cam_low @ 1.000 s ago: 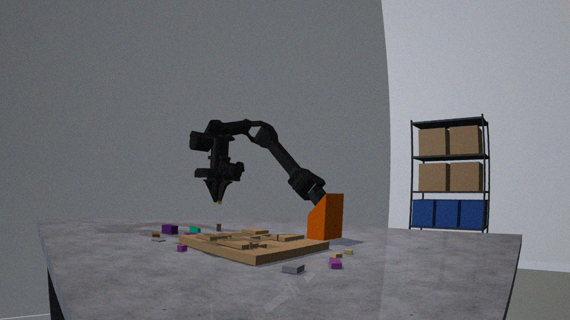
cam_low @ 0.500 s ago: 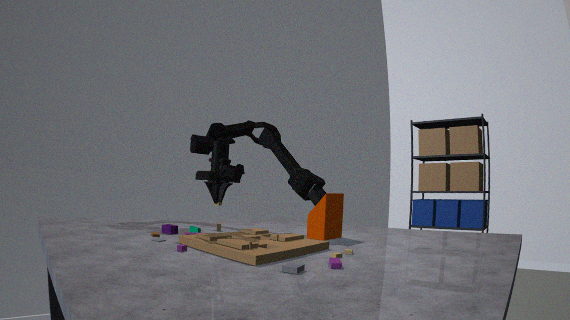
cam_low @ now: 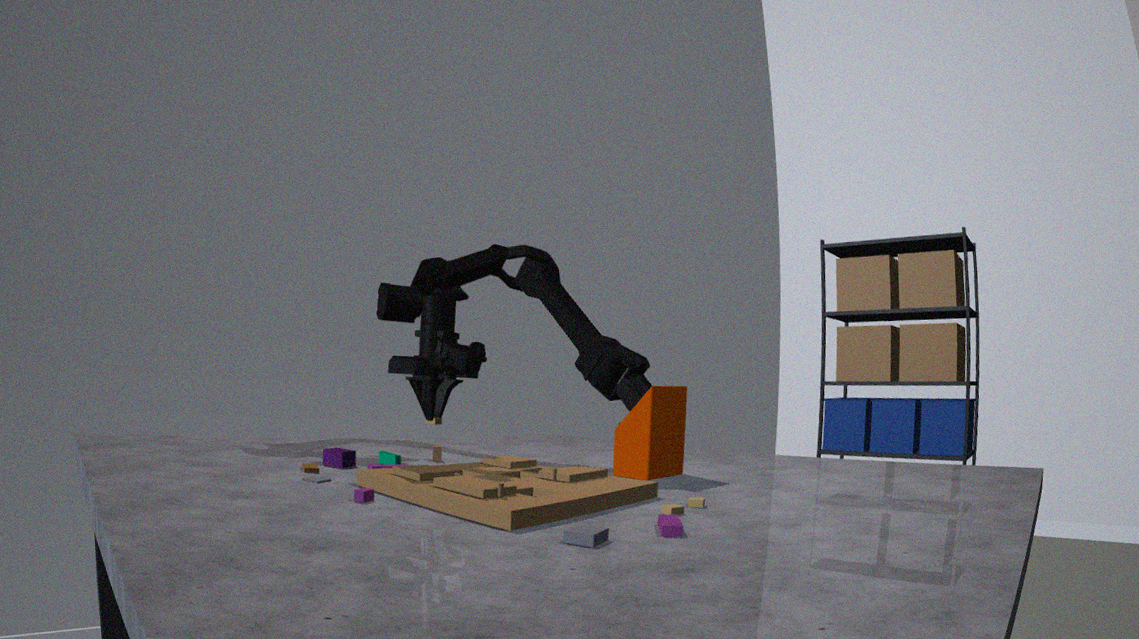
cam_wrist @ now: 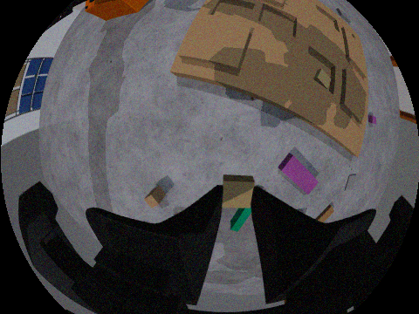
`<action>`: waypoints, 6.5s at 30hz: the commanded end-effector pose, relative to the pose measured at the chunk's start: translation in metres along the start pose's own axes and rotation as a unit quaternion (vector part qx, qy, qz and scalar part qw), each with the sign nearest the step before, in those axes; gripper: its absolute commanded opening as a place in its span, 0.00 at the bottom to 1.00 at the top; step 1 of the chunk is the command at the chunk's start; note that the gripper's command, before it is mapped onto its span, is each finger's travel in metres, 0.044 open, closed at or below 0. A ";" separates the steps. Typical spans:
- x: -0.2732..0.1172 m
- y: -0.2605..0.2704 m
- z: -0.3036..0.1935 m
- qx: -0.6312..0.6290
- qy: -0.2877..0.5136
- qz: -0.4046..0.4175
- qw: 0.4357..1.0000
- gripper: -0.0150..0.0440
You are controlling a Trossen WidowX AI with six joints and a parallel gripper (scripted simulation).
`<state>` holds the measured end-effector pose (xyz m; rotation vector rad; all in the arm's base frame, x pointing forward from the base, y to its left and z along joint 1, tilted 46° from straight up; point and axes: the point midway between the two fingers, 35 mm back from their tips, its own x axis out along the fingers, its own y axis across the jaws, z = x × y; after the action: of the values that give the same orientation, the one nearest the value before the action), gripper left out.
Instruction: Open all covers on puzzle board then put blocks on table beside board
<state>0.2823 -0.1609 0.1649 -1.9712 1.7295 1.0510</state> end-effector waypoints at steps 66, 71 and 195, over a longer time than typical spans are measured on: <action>0.069 0.005 0.000 -0.001 0.003 0.003 1.000 1.00; 0.054 0.003 0.000 -0.002 0.001 0.003 1.000 1.00; 0.066 -0.114 0.131 0.505 -0.001 0.003 0.863 0.25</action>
<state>0.3507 -0.0960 0.0057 -1.4403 1.7572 0.2697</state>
